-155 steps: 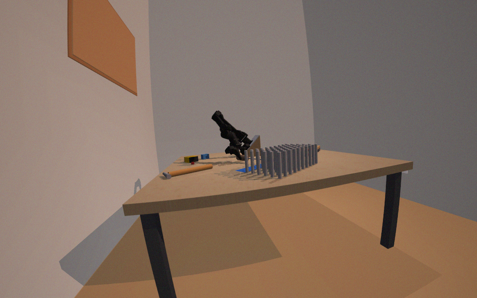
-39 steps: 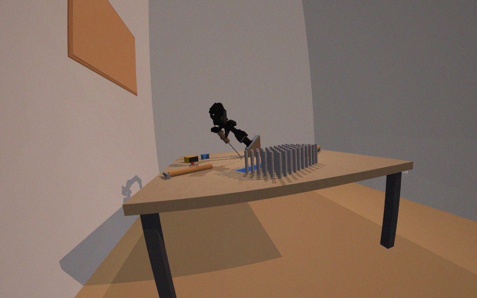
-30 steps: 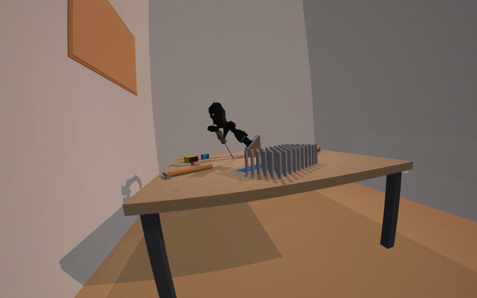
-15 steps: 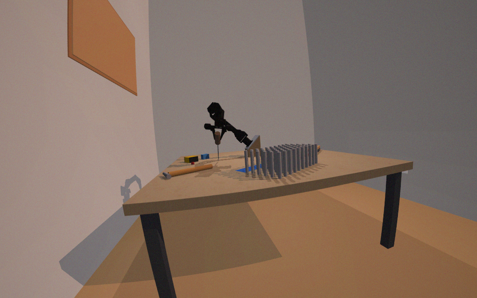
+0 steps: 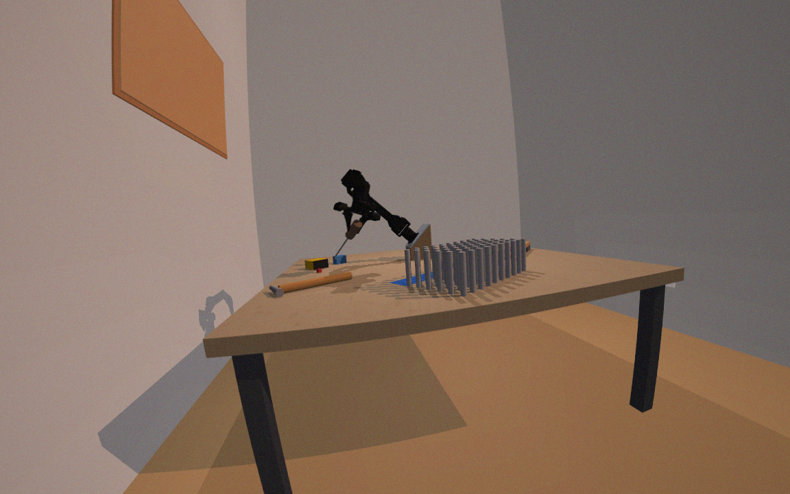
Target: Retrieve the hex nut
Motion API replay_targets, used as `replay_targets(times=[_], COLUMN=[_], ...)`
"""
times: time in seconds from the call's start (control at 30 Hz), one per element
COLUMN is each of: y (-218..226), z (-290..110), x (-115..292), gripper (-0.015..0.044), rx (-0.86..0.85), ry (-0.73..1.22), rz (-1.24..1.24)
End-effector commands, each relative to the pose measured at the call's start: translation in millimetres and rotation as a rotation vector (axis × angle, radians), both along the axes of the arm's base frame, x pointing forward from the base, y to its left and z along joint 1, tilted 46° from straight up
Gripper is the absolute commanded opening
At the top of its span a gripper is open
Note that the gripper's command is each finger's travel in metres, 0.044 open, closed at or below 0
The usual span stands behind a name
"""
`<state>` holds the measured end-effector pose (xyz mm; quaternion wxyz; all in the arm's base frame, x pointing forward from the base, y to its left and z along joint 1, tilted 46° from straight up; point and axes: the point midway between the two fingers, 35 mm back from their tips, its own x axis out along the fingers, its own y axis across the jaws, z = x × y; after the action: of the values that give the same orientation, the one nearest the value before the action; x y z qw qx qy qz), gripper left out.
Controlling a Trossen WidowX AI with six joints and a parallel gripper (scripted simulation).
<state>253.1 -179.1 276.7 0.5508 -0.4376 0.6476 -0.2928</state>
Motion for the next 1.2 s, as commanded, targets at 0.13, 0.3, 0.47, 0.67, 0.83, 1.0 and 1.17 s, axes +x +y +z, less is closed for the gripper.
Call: replay_targets(times=[0.13, 0.3, 0.47, 0.67, 0.83, 1.0, 1.17], y=[-8, -13, -17, -22, -26, -30, -31], z=[13, 20, 26, 35, 42, 49, 51], x=[-5, -8, -11, -14, -16, -18, -18], gripper=[0.0000, 0.0000, 0.0000, 0.0000, 0.0000, 0.0000, 0.0000], rx=[-0.060, -0.084, -0.102, -0.117, -0.123, -0.122, -0.120], ry=[0.273, 0.438, 0.604, 0.807, 0.977, 1.148, 1.199], rz=[0.069, 0.105, 0.137, 0.171, 0.197, 0.219, 0.225])
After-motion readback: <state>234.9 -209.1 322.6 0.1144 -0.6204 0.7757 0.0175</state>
